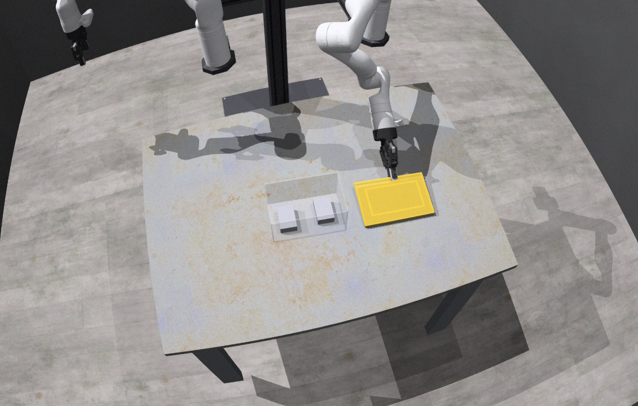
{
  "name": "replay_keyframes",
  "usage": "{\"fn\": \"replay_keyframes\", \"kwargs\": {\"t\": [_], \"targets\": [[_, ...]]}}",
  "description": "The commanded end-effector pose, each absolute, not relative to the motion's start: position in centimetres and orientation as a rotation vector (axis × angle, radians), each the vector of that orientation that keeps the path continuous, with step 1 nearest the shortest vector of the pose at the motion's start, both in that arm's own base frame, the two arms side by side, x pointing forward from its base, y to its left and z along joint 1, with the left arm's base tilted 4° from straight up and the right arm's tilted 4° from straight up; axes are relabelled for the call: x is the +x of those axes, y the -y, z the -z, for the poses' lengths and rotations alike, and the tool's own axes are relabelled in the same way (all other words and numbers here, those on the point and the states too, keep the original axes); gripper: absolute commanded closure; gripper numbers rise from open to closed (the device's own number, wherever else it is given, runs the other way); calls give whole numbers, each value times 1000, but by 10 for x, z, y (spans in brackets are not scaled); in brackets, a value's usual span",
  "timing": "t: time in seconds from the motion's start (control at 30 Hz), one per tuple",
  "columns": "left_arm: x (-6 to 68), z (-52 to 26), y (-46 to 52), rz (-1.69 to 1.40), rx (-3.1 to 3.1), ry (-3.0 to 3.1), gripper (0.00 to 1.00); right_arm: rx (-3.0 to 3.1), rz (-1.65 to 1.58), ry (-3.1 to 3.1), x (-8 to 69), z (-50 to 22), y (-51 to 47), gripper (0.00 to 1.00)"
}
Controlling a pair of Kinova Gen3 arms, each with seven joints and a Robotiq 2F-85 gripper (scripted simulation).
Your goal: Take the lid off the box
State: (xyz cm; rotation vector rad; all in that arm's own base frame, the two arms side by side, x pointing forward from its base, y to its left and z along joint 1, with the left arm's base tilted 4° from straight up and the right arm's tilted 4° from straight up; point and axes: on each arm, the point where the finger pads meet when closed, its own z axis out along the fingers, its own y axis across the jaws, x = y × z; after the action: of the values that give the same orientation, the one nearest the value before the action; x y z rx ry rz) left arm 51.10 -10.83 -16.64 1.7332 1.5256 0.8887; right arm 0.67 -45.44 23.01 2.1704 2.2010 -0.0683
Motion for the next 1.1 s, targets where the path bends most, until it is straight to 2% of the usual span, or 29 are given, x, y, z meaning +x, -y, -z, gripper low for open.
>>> {"fn": "replay_keyframes", "kwargs": {"t": [0.0, 1.07], "targets": [[512, 166, 109, -883, 1739, -1532, 653, 2169, 70, -2200, 7, -231, 455, 2], [513, 167, 109, -830, 1796, -1588, 653, 2169, 70, -2200, 7, -231, 455, 2]]}}
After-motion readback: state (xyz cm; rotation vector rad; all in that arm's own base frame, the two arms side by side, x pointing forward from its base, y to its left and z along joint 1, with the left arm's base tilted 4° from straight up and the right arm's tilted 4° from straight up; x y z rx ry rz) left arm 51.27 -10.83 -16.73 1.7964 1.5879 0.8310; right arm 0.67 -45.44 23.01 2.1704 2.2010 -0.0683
